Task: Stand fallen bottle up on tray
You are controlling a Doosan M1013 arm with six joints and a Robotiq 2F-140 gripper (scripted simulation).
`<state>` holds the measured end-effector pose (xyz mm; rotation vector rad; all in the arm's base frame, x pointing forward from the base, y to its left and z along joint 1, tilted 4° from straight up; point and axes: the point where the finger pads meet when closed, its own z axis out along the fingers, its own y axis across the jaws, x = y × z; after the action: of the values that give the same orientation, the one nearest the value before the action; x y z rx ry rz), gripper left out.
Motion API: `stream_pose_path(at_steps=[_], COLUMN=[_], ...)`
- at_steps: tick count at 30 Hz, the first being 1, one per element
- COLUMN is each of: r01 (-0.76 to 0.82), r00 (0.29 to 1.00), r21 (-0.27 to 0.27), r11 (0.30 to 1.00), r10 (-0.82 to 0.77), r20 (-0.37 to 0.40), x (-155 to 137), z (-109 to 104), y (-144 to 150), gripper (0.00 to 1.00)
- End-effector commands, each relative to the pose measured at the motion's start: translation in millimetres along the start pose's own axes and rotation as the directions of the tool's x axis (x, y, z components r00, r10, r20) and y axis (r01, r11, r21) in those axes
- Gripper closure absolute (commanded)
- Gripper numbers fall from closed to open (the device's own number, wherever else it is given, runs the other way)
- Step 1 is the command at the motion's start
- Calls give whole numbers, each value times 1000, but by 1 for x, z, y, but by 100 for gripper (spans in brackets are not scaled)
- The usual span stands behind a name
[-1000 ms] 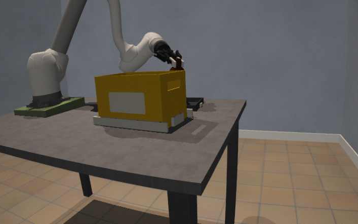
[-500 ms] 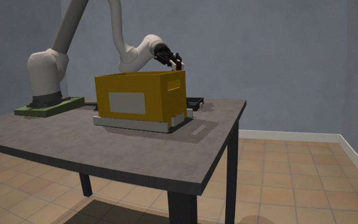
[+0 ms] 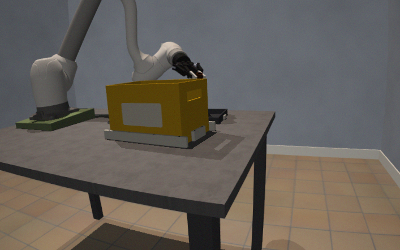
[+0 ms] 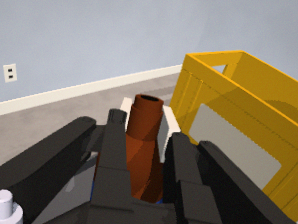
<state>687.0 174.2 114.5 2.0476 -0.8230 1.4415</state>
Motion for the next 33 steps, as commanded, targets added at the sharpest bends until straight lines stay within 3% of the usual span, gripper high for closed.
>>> stream_pose_path(at_steps=[1,33], r01=[2,2], r00=[1000,1000], r21=[4,4], r11=[1000,1000], r10=[-2,-2], r20=[0,0], x=[-4,-24], z=[2,9], y=[-1,-1], gripper=[90,90])
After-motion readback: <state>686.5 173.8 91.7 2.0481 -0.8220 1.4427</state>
